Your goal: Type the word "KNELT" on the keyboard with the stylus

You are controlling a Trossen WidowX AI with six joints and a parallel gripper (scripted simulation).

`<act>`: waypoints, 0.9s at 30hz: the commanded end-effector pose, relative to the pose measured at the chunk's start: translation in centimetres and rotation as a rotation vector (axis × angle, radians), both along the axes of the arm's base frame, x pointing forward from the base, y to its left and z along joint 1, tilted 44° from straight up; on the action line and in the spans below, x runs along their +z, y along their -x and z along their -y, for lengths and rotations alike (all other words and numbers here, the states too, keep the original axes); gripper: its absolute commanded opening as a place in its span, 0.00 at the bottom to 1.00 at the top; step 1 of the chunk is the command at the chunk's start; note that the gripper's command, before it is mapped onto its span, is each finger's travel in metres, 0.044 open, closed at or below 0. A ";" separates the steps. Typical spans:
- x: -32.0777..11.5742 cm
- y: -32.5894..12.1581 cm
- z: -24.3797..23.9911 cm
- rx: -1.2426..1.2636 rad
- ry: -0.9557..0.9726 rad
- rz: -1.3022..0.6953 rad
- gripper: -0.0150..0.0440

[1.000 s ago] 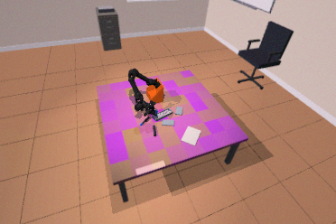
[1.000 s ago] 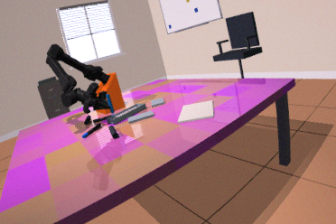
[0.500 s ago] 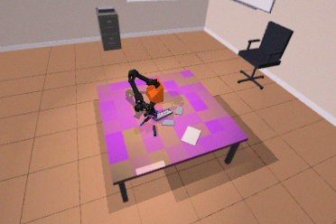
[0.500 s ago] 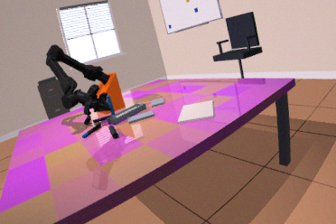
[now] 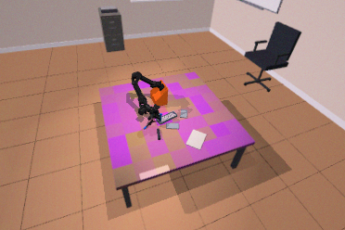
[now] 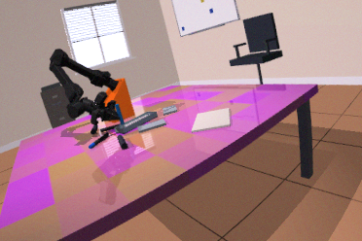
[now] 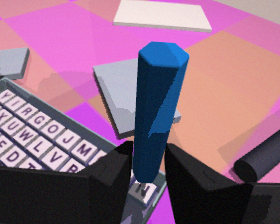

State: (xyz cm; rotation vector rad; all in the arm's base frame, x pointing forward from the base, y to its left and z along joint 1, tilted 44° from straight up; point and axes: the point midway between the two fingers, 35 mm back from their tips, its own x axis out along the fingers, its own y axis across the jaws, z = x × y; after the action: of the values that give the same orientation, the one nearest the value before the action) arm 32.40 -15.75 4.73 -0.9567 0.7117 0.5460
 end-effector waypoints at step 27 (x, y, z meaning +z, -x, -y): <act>1.8 0.5 -3.2 0.011 -0.002 0.005 0.25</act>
State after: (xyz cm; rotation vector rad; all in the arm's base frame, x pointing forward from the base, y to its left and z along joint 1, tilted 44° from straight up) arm 32.26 -13.09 7.01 -0.9649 0.6972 0.5513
